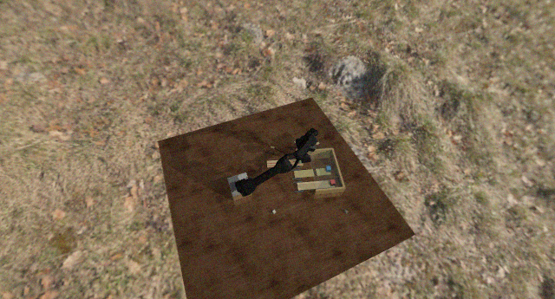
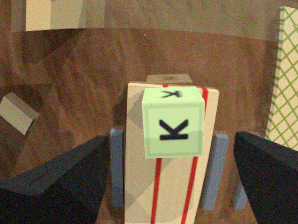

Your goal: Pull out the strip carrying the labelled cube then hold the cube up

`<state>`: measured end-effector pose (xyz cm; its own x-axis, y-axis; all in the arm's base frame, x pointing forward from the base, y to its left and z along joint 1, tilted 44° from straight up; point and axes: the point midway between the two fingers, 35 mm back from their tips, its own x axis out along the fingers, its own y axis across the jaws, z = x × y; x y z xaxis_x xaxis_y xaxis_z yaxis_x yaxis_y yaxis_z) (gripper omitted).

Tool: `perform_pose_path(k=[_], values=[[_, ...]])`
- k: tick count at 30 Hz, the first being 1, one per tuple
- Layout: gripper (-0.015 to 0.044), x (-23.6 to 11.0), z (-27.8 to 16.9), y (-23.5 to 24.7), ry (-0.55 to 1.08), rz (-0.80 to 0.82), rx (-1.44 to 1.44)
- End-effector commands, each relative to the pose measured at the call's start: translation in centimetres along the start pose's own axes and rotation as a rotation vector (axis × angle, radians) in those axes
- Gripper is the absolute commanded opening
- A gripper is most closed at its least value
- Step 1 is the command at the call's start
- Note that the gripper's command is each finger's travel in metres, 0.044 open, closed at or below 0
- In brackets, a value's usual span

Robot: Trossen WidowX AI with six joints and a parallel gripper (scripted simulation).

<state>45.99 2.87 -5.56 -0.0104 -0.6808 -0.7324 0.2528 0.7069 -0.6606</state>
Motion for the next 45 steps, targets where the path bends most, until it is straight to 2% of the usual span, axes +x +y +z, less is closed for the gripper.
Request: perform_pose_path(k=[1, 22, 30, 34, 41, 45], values=[[0.025, 1.2, -0.2, -0.1, 0.008, -0.009, -0.009], [0.025, 4.6, -0.3, -0.2, 0.008, -0.011, -0.009], [0.025, 4.7, -0.3, -0.2, 0.008, -0.011, -0.009], [0.0145, 4.4, -0.2, -0.2, 0.006, -0.006, -0.001], [0.0098, 4.4, -0.2, -0.2, 0.006, -0.006, -0.001], [0.0, 4.3, -0.4, -0.2, 0.006, -0.006, -0.001]])
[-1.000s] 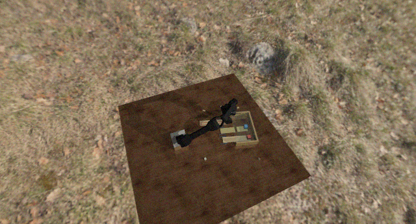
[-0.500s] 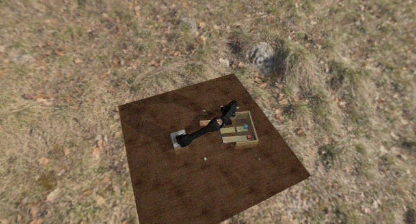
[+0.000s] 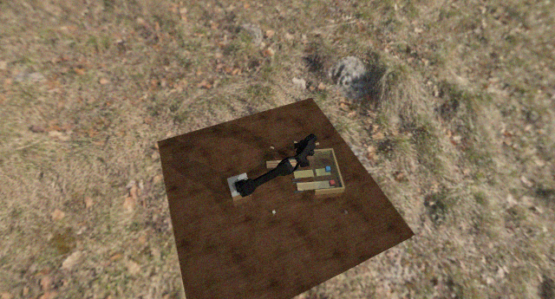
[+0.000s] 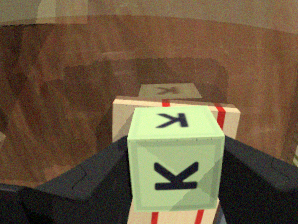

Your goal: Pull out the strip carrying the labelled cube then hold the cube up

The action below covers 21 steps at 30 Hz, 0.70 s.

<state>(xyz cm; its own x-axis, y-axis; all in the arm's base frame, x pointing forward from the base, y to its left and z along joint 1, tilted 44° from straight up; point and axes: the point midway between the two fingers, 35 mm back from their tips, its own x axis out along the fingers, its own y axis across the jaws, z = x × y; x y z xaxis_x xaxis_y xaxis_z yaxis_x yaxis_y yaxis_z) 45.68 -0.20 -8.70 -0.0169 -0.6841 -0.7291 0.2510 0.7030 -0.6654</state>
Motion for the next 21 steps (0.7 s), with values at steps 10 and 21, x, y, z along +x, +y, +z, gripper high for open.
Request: perform_pose_path(k=[10, 21], values=[[0.0, -2.4, -2.8, -1.0, 0.004, -0.001, -0.005], [0.0, -4.2, -5.6, -2.0, 0.006, -0.004, -0.01]])
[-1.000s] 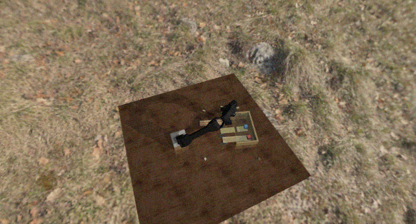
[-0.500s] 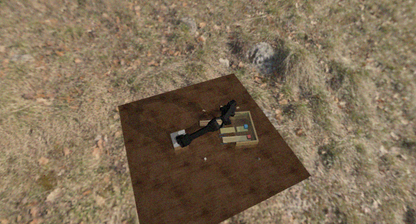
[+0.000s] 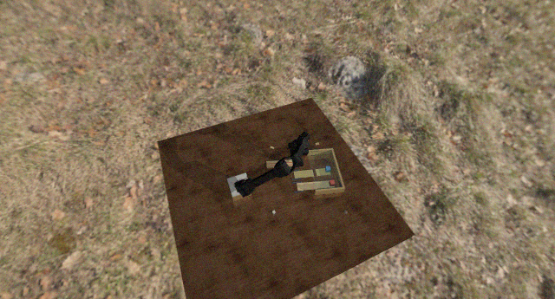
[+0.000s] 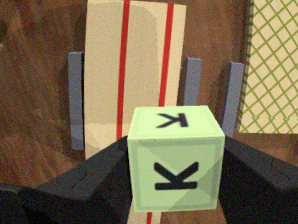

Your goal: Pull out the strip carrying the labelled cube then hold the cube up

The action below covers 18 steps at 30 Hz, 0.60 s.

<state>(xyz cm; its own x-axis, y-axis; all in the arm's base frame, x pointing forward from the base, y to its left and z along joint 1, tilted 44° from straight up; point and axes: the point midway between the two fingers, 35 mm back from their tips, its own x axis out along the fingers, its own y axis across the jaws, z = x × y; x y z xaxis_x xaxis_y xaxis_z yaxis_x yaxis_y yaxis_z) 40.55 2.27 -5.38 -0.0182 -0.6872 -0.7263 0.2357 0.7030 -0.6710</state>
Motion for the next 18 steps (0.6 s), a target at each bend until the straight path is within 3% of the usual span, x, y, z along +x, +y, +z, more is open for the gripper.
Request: perform_pose_path(k=[1, 18], values=[[0.0, -0.2, -0.8, -0.3, 0.006, 0.001, 0.006], [0.0, -0.4, -5.5, -1.9, 0.008, 0.001, 0.004]])
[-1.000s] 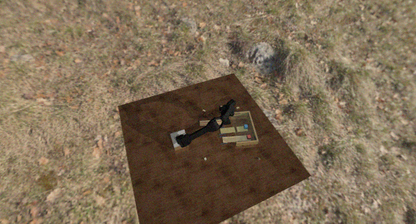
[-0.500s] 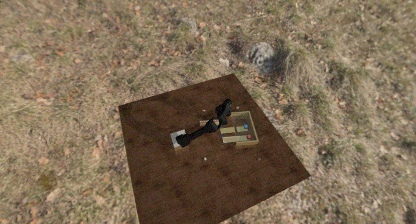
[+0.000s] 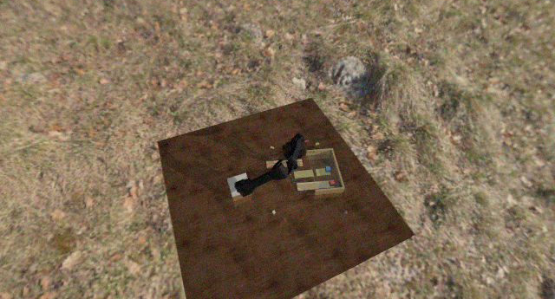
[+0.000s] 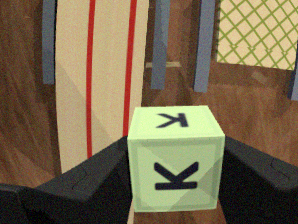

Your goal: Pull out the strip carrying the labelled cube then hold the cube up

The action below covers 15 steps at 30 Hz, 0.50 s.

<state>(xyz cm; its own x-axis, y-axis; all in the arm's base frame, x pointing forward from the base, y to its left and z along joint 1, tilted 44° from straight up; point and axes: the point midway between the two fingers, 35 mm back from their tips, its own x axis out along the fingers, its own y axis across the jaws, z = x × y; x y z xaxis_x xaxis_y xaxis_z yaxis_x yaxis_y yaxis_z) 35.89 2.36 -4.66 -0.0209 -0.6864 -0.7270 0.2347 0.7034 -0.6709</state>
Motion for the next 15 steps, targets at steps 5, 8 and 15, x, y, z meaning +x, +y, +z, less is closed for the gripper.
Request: perform_pose_path(k=[5, 8, 15], values=[[0.0, 0.2, -2.7, -1.0, 0.006, 0.0, 0.004], [0.0, 0.2, -3.6, -1.4, 0.007, 0.0, 0.004], [0.0, 0.4, -5.4, -2.1, 0.007, -0.001, 0.003]])
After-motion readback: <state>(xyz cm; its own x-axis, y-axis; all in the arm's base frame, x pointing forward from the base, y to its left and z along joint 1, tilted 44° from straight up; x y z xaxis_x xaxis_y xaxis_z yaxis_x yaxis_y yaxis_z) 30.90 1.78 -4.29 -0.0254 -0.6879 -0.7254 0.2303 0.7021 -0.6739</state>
